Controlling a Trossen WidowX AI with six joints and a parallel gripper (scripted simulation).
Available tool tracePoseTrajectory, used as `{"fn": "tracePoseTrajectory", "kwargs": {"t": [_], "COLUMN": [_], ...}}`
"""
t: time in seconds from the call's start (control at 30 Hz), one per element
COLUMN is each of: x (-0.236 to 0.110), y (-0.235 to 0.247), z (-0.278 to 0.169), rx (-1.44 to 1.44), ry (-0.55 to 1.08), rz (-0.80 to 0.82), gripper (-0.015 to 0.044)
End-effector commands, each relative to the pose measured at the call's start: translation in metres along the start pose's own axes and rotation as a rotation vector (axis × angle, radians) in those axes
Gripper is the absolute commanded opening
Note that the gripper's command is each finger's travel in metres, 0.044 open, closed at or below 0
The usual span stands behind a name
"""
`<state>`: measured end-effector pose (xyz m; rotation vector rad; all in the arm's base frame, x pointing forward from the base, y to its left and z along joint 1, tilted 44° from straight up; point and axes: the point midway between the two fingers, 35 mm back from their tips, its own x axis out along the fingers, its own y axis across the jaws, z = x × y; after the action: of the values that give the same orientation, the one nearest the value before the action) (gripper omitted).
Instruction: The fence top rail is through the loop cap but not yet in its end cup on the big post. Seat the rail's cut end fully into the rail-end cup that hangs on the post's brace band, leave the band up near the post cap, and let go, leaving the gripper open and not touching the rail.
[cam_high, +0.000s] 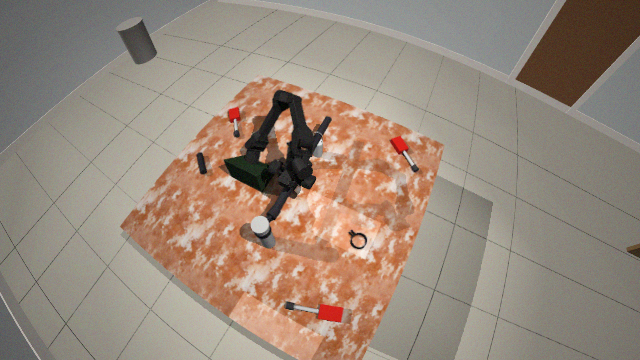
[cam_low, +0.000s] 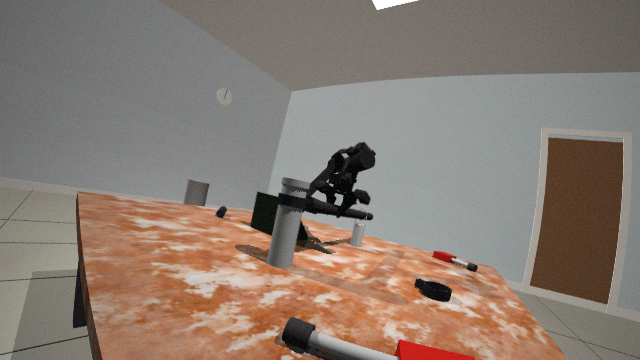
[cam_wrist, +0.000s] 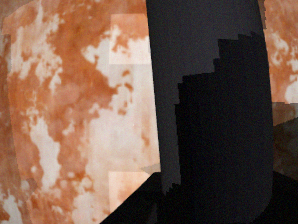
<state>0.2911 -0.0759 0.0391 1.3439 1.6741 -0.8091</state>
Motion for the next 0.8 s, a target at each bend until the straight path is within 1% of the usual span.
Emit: {"fn": "tracePoseTrajectory", "kwargs": {"t": [0.0, 0.77], "x": [-0.006, -0.002], "y": [-0.004, -0.013], "z": [0.009, 0.021], "rx": [0.005, 0.005], "ry": [-0.026, -0.027], "rz": [0.010, 0.010], "gripper": [0.0000, 0.0000]}}
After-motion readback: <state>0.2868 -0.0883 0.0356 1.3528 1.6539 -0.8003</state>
